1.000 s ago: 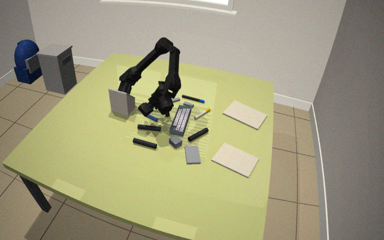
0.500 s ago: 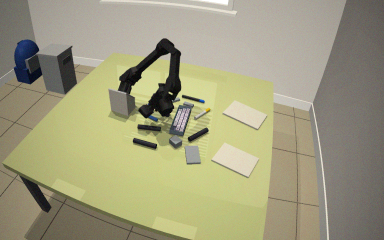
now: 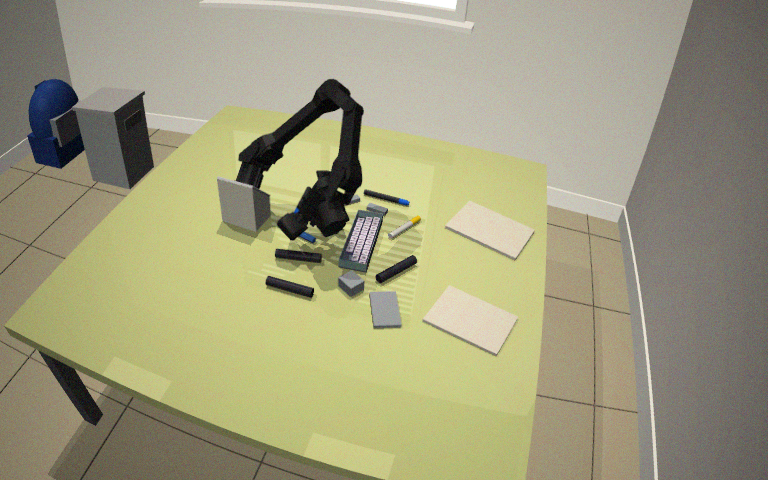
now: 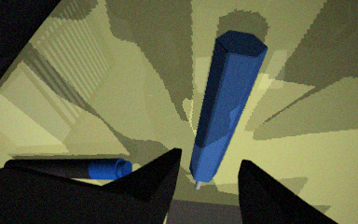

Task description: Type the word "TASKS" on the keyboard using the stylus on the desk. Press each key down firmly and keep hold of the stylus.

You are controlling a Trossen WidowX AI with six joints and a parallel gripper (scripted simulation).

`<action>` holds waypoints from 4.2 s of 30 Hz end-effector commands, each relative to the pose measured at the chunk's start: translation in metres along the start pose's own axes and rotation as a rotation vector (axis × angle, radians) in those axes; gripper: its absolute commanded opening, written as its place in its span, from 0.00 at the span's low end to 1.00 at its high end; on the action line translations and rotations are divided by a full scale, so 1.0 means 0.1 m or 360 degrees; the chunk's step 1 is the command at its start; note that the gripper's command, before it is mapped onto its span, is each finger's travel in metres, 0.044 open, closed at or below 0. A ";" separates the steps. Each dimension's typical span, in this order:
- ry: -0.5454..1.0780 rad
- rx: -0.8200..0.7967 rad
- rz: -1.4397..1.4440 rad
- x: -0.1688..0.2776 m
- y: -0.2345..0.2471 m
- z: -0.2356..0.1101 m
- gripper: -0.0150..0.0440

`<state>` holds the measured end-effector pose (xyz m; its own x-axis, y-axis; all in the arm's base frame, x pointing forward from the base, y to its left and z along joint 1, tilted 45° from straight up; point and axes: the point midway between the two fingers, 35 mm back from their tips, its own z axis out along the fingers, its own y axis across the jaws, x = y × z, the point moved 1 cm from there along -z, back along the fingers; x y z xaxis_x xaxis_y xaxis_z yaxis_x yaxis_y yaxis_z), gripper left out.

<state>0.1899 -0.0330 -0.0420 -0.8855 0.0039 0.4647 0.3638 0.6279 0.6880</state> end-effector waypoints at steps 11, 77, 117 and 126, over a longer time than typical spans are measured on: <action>0.0003 -0.0006 0.0007 -0.05 0.00 0.11 0.51; -0.1417 0.0547 0.0320 -0.67 -0.12 -0.73 0.25; -0.2484 0.0071 0.0273 -0.90 0.59 -1.14 0.30; -0.2484 0.0071 0.0273 -0.91 0.58 -1.12 0.39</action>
<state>0.3249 -0.0845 0.0200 -0.2623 0.8242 -0.5019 0.4998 0.5609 0.6599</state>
